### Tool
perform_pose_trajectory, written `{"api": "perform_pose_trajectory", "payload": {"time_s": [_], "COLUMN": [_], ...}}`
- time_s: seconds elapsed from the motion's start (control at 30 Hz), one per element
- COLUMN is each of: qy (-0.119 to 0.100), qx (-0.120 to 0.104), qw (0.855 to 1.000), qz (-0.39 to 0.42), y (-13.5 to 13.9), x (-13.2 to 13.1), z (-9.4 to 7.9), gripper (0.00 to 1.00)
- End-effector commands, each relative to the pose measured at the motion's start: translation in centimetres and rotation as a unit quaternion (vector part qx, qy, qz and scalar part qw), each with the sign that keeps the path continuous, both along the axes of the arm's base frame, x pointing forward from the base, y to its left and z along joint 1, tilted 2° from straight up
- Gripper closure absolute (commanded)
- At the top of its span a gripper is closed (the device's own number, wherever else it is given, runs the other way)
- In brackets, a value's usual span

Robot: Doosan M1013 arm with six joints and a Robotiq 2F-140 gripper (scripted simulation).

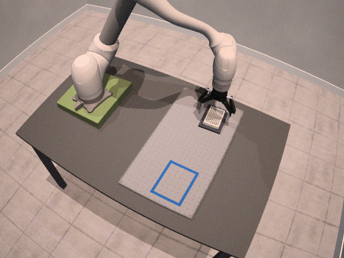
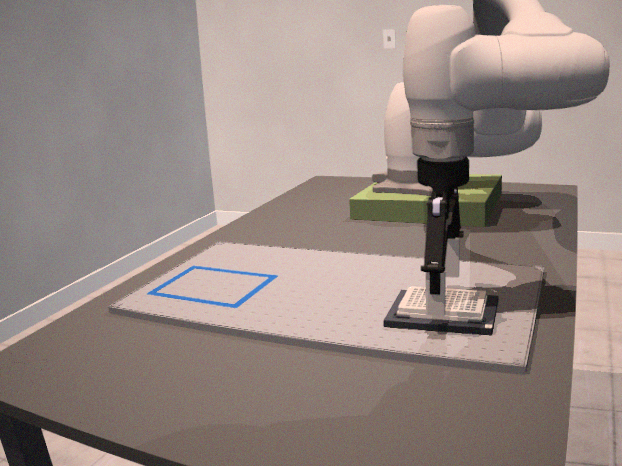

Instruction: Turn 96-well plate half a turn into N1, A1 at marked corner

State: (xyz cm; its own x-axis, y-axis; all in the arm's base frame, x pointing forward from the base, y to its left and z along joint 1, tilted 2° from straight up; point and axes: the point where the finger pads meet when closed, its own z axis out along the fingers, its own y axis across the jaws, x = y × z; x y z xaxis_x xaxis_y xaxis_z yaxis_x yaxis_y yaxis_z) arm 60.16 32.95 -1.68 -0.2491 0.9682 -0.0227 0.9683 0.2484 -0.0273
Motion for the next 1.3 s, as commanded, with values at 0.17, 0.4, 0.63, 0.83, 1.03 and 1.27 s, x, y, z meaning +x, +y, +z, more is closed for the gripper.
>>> {"api": "perform_pose_trajectory", "payload": {"time_s": [0.17,0.4,0.63,0.83,1.03,1.27], "qy": [0.000,0.000,0.000,0.000,0.000,0.000], "qx": [0.000,0.000,0.000,0.000,0.000,0.000], "qw": [1.000,1.000,1.000,1.000,1.000,1.000], "qz": [0.000,0.000,0.000,0.000,0.000,0.000], "y": [-0.01,-0.01,-0.01,-0.01,-0.01,-0.01], "x": [-0.01,-0.01,-0.01,-0.01,-0.01,-0.01], "z": [-0.46,-0.46,-0.46,-0.46,-0.46,-0.46], "gripper": [0.00,0.00,1.00,1.00,1.00,1.00]}}
